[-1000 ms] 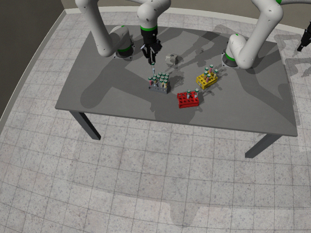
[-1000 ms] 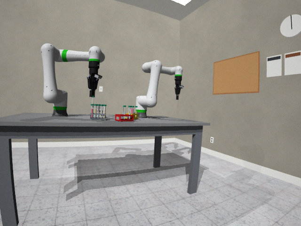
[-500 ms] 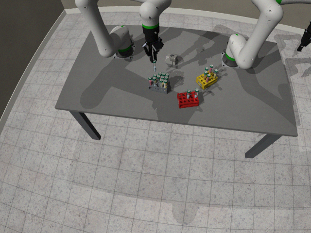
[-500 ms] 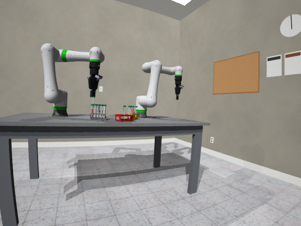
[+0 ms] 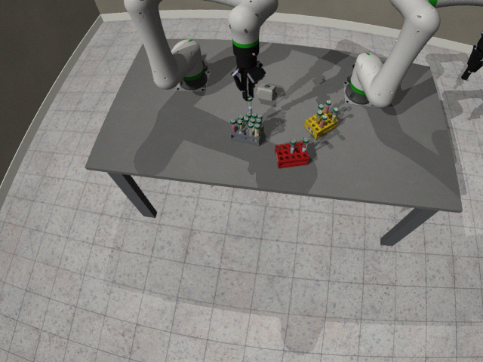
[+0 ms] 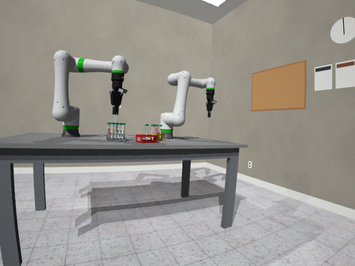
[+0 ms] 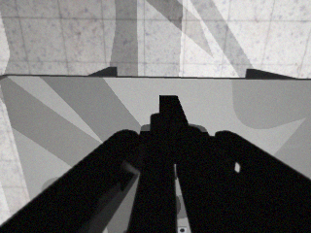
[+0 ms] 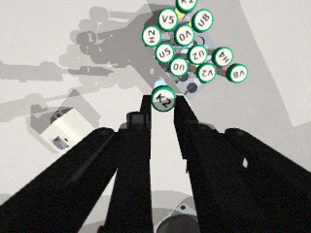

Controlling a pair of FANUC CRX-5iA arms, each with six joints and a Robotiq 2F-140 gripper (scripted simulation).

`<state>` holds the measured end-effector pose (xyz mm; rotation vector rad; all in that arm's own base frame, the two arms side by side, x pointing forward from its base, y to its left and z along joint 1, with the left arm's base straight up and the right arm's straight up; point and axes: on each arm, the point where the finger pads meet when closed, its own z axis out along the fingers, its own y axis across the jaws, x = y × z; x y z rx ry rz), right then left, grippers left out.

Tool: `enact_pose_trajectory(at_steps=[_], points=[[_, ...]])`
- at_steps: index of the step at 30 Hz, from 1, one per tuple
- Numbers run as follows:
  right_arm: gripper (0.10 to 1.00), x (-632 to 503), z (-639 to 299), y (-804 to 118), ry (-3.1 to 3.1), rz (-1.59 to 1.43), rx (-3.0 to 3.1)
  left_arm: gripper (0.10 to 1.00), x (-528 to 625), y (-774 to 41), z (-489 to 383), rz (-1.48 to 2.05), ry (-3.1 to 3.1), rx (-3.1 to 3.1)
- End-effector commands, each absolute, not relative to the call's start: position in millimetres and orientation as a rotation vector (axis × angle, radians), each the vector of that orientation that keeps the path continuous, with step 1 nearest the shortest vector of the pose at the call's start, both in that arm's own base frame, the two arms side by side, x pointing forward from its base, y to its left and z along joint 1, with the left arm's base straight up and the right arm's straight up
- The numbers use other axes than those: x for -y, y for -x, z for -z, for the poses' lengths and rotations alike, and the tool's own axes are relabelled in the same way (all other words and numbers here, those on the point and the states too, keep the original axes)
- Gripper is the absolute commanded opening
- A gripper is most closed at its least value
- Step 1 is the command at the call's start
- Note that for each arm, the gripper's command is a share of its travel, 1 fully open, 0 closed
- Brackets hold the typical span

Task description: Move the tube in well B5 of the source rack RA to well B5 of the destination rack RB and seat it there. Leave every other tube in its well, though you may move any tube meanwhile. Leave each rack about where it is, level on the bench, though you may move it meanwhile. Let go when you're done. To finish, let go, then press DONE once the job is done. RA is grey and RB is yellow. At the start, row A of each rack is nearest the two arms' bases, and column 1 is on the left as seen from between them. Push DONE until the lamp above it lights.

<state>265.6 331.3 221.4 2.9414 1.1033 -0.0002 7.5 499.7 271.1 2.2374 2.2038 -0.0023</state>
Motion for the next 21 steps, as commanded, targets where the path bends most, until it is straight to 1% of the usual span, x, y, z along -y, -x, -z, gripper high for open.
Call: enact_pose_trajectory(at_steps=[1, 21], points=[[0.099, -338, -222, -268, -2.942, -0.002, -1.104, 0.099, -500, -8, -272, 0.000, -2.238, -2.205], [0.099, -395, -222, -287, -2.942, -0.002, -1.104, 0.099, -500, -8, -272, 0.000, -2.238, -2.205]])
